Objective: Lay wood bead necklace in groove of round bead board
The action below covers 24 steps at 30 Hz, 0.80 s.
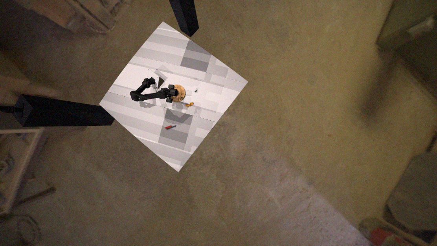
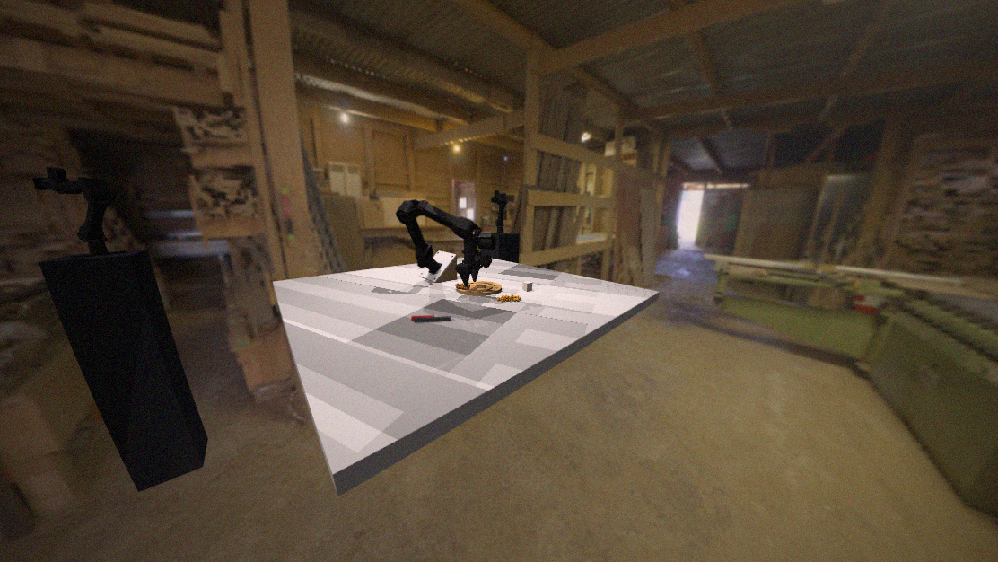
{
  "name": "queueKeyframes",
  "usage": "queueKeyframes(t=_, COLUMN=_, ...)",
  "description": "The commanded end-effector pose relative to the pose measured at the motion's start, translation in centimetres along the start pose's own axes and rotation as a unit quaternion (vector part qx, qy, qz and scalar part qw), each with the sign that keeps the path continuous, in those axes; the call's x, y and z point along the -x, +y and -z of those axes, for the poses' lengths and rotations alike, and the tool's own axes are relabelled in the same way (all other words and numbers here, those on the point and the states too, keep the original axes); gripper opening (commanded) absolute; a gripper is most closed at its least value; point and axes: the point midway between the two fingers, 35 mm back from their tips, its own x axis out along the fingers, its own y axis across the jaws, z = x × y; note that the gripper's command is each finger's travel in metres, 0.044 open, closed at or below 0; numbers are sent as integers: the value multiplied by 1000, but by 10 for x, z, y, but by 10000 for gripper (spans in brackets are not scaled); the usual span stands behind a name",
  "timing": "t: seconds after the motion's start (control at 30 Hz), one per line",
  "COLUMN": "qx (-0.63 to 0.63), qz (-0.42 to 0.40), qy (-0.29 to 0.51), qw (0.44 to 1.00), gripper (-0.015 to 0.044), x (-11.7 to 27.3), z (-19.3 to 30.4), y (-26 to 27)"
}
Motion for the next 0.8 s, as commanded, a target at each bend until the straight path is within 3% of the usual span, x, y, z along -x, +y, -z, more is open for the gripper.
queueKeyframes(t=0.0, qx=-1, qz=-2, qy=-2, qw=1000, gripper=440, x=2, z=-1, y=1)
queueKeyframes(t=0.7, qx=-1, qz=-2, qy=-2, qw=1000, gripper=440, x=2, z=-1, y=1)
queueKeyframes(t=0.77, qx=-33, qz=-2, qy=-2, qw=999, gripper=387, x=4, z=-1, y=-2)
